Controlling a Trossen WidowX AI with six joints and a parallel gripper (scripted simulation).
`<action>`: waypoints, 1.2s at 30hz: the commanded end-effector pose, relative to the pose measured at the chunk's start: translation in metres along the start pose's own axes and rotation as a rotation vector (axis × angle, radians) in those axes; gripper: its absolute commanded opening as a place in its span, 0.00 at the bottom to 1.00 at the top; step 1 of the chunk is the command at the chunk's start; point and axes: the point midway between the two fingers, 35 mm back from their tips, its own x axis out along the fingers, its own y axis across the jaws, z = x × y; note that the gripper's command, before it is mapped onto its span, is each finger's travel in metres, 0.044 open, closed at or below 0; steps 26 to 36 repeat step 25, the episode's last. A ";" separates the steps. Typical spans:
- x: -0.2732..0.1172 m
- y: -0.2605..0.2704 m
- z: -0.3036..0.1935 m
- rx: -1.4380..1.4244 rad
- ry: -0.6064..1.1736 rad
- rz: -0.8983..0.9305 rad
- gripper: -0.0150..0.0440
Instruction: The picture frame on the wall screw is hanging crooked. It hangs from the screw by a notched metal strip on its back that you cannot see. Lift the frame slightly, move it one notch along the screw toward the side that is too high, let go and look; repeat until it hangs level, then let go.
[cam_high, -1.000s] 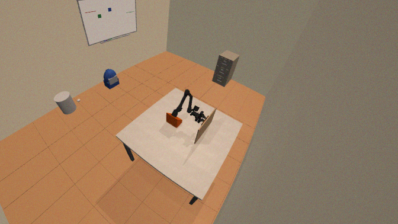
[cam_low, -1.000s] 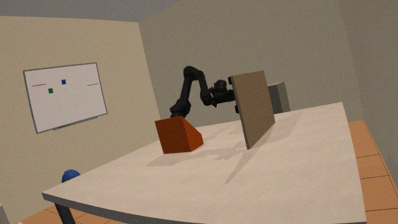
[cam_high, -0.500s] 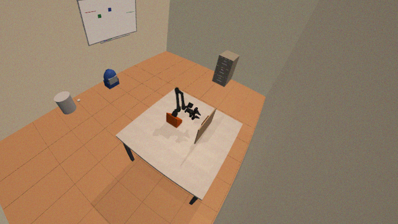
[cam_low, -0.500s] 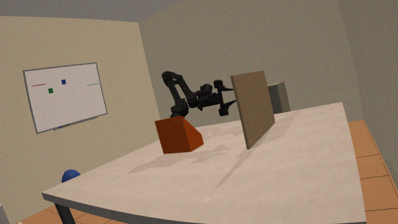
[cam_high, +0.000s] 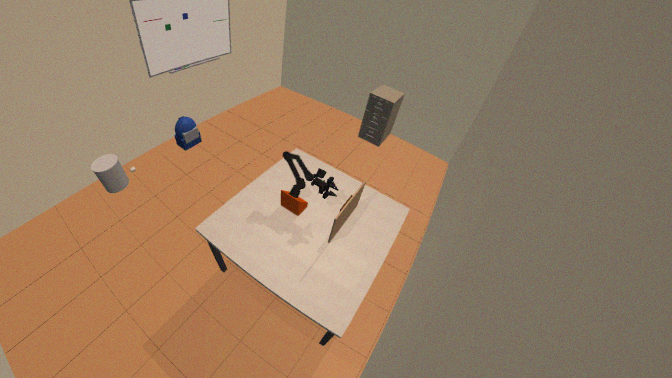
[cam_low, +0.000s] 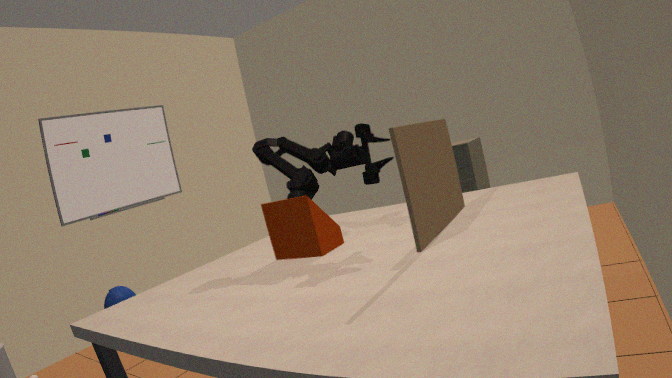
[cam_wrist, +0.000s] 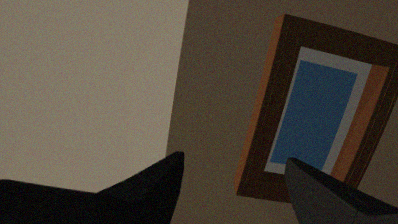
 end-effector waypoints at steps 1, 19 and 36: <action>-0.011 0.020 -0.002 -0.008 0.007 0.004 0.69; -0.011 0.020 -0.002 -0.008 0.007 0.004 0.69; -0.011 0.020 -0.002 -0.008 0.007 0.004 0.69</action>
